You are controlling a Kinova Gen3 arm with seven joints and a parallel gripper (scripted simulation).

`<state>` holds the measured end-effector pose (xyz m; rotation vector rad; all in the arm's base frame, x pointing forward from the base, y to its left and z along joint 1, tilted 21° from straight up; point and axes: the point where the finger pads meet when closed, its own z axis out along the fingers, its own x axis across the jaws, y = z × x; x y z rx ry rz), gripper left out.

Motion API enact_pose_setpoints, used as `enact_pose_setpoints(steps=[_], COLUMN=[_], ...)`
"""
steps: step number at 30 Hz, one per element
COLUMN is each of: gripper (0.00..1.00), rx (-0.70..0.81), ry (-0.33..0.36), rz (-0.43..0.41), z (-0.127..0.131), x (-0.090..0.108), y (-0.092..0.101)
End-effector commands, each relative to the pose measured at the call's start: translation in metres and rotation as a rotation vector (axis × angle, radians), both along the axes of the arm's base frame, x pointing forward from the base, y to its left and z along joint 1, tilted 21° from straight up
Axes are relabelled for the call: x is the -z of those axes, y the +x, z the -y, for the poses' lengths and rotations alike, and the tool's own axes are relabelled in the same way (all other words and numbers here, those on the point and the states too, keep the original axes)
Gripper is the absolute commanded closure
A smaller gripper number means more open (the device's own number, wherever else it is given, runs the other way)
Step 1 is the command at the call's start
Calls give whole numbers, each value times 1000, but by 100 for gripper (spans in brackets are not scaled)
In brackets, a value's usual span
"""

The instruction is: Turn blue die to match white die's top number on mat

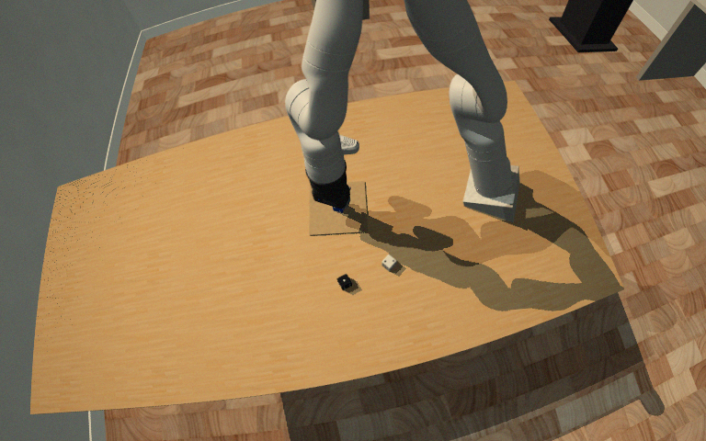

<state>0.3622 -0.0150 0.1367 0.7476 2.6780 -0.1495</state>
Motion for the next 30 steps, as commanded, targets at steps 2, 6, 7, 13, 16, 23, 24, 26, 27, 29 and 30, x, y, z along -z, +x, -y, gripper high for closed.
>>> enact_pose_setpoints(steps=[2,6,7,13,16,23,24,26,27,29,30], gripper=[21,21,21,21,21,21,21,21,21,21,21], rx=[3,3,3,3,3,3,3,3,3,3,3], ry=[4,4,4,4,4,4,4,4,4,4,4], rz=[3,3,3,3,3,3,3,3,3,3,3], z=[-2,-2,-2,-2,-2,-2,-2,-1,-1,0,0], x=[1,1,1,1,1,3,3,6,7,10,12], y=[0,0,0,0,0,1,1,2,2,3,4])
